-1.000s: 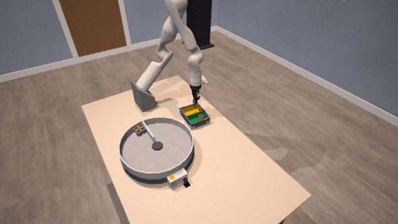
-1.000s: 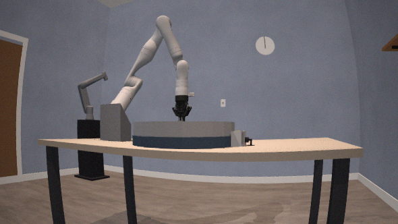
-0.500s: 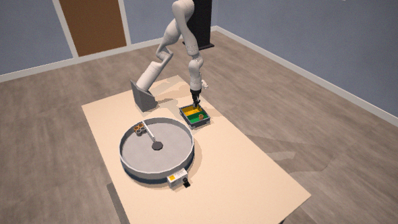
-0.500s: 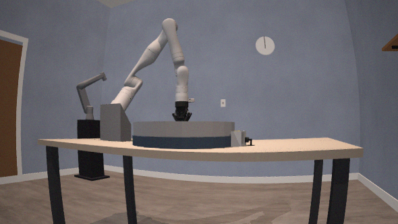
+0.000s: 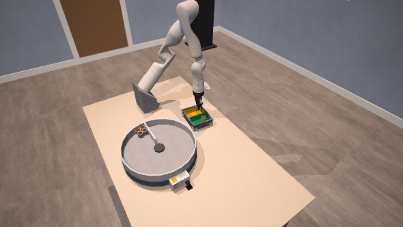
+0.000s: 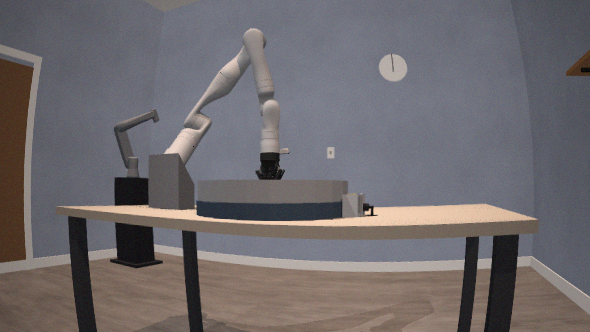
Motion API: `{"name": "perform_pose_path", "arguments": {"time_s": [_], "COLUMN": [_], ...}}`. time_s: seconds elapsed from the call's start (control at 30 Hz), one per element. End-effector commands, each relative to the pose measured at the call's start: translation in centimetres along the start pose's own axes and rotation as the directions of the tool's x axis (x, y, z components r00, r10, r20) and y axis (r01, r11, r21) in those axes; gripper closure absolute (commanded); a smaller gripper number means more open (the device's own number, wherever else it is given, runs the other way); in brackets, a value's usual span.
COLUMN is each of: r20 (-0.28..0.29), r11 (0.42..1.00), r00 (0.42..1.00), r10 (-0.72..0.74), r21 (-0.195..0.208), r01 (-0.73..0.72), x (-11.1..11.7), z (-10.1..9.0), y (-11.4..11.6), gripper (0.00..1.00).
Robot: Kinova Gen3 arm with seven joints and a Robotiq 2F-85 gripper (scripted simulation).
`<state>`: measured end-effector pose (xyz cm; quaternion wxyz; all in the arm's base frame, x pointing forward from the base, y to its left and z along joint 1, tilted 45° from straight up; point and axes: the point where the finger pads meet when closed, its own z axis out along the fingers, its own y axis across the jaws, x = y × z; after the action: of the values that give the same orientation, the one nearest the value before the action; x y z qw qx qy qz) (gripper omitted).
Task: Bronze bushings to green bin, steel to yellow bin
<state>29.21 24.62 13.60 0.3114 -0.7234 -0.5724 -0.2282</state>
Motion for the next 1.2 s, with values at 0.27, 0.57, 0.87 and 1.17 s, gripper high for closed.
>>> {"name": "perform_pose_path", "arguments": {"time_s": [0.27, 0.57, 0.87, 1.17], "r20": [0.000, 0.000, 0.000, 0.000], "r11": [1.000, 1.000, 1.000, 1.000], "r00": [1.000, 1.000, 1.000, 1.000], "r10": [0.004, -0.001, 0.004, 0.004], "r21": [0.002, 0.003, 0.002, 0.002], "r01": [-0.004, 0.001, -0.004, -0.004], "x": [0.2, 0.1, 0.2, 0.2], "z": [0.4, 1.0, 1.6, 1.6], "y": [-0.2, -0.2, -0.2, -0.2], "gripper": [1.00, 1.00, 1.00, 1.00]}}
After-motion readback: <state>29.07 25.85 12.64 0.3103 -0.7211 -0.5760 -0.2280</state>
